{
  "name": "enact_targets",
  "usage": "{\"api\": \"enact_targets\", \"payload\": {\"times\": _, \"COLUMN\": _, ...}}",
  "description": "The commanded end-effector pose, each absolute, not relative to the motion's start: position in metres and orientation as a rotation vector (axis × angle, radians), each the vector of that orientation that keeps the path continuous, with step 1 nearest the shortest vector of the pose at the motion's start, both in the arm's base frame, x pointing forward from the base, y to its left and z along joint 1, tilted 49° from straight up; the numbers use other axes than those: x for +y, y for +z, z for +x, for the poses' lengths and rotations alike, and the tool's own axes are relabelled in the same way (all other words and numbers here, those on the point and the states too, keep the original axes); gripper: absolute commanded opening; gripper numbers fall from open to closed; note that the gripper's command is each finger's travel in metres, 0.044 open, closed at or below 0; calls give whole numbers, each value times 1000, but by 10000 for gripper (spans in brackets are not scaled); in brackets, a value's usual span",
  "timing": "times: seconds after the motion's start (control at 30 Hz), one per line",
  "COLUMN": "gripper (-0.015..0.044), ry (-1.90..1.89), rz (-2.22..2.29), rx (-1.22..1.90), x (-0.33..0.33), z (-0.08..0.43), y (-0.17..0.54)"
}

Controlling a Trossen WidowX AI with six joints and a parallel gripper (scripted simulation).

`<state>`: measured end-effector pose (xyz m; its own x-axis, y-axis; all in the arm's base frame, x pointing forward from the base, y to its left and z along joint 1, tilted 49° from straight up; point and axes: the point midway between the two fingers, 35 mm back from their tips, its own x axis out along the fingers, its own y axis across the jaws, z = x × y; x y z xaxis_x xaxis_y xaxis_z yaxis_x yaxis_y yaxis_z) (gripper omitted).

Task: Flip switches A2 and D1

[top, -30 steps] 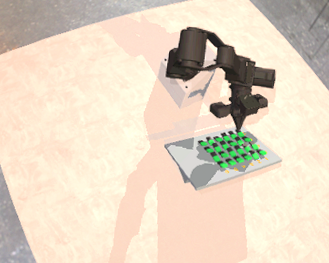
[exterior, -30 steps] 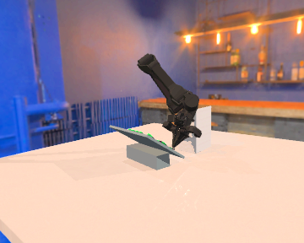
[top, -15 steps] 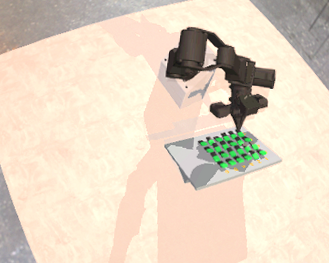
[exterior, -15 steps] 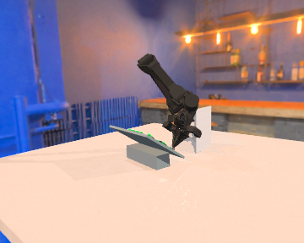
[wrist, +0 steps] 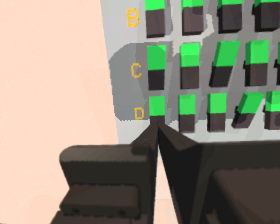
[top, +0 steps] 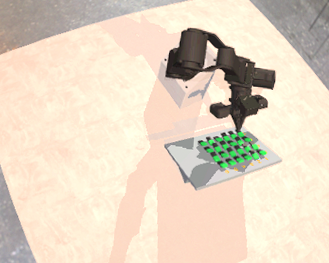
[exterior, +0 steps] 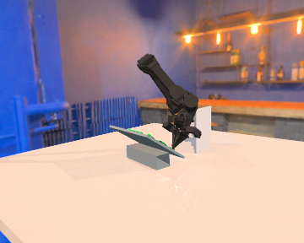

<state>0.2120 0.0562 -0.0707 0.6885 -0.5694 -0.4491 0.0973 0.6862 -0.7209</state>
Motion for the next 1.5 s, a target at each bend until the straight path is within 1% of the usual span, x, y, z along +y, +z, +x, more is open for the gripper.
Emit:
{"api": "enact_targets", "payload": {"times": 0.0, "gripper": 0, "ry": -412, "rz": -733, "rx": 720, "x": 55, "z": 212, "y": -71}}
{"api": "enact_targets", "payload": {"times": 0.9, "gripper": 0, "ry": -410, "rz": -724, "rx": 723, "x": 55, "z": 214, "y": -72}}
{"api": "enact_targets", "payload": {"times": 1.2, "gripper": 0, "ry": -418, "rz": -725, "rx": 750, "x": 92, "z": 172, "y": -44}}
{"api": "enact_targets", "payload": {"times": 1.47, "gripper": 0, "ry": -420, "rz": -726, "rx": 749, "x": 93, "z": 171, "y": -43}}
